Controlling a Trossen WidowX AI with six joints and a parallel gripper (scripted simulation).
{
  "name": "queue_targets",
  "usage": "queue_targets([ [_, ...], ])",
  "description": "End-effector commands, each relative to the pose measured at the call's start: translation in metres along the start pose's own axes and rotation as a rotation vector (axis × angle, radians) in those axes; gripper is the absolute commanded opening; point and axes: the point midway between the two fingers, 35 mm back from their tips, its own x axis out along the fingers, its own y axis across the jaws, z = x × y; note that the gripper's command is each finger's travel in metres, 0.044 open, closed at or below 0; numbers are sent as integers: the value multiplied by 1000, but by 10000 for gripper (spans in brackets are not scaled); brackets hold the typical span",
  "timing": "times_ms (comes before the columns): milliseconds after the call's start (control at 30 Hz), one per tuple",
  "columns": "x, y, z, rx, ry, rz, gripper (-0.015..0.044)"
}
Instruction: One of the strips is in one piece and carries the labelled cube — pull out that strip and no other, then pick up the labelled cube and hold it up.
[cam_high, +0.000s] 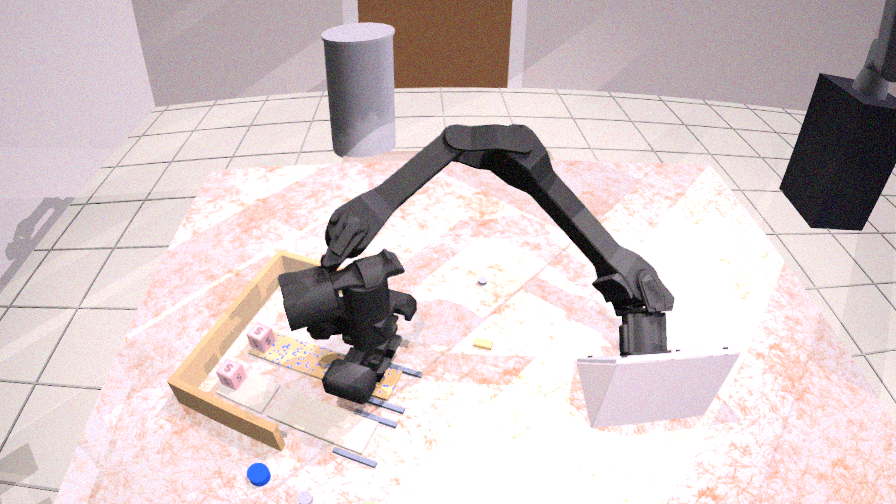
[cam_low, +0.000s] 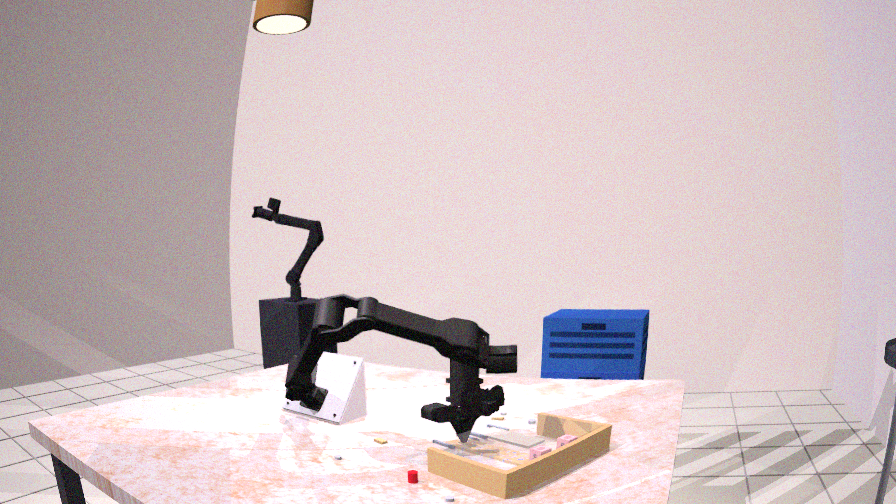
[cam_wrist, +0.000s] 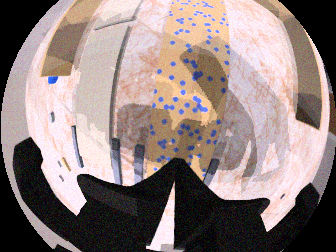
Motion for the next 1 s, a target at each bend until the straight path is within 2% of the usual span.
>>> queue_targets([
  [0, 1, -1, 0, -4, -2, -4, 0],
  [967, 3, 0, 0, -4, -2, -4, 0],
])
